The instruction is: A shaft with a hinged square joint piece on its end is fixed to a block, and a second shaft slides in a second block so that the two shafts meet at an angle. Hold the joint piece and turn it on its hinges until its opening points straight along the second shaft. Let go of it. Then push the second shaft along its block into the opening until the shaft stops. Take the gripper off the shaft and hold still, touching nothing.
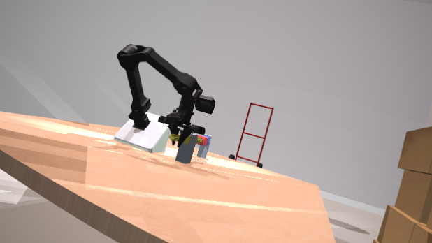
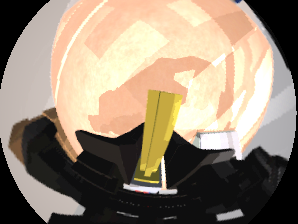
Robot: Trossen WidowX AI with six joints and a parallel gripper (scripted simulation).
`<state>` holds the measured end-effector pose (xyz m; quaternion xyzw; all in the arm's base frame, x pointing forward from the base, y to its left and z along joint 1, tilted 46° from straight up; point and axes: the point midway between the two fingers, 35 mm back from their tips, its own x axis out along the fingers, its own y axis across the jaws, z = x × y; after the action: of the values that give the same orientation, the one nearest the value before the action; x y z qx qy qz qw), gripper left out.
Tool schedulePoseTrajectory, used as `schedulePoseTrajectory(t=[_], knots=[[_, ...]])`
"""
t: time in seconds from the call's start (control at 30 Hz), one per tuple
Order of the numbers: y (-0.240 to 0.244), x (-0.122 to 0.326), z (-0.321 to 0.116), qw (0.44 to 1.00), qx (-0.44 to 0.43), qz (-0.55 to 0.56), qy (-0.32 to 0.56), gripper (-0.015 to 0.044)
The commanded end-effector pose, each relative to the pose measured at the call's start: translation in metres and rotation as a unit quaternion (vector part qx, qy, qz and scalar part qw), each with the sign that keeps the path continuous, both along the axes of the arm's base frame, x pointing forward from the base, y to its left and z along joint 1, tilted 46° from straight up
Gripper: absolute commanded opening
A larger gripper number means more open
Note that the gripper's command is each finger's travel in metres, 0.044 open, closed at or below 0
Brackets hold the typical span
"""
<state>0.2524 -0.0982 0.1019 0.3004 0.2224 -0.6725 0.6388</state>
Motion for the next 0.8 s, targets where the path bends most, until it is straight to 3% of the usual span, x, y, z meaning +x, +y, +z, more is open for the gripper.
schedulePoseTrajectory(t=[0.0,0.13,0.23,0.4,0.77], knots=[[0.0000,0.0003,0.0005,1.000,0.000,0.000,-0.001,0.0000],[0.0000,0.0003,0.0005,1.000,0.000,0.000,-0.001,0.0000],[0.0000,0.0003,0.0005,1.000,0.000,0.000,-0.001,0.0067],[0.0000,0.0003,0.0005,1.000,0.000,0.000,-0.001,0.0067],[0.0000,0.0003,0.0005,1.000,0.000,0.000,-0.001,0.0356]])
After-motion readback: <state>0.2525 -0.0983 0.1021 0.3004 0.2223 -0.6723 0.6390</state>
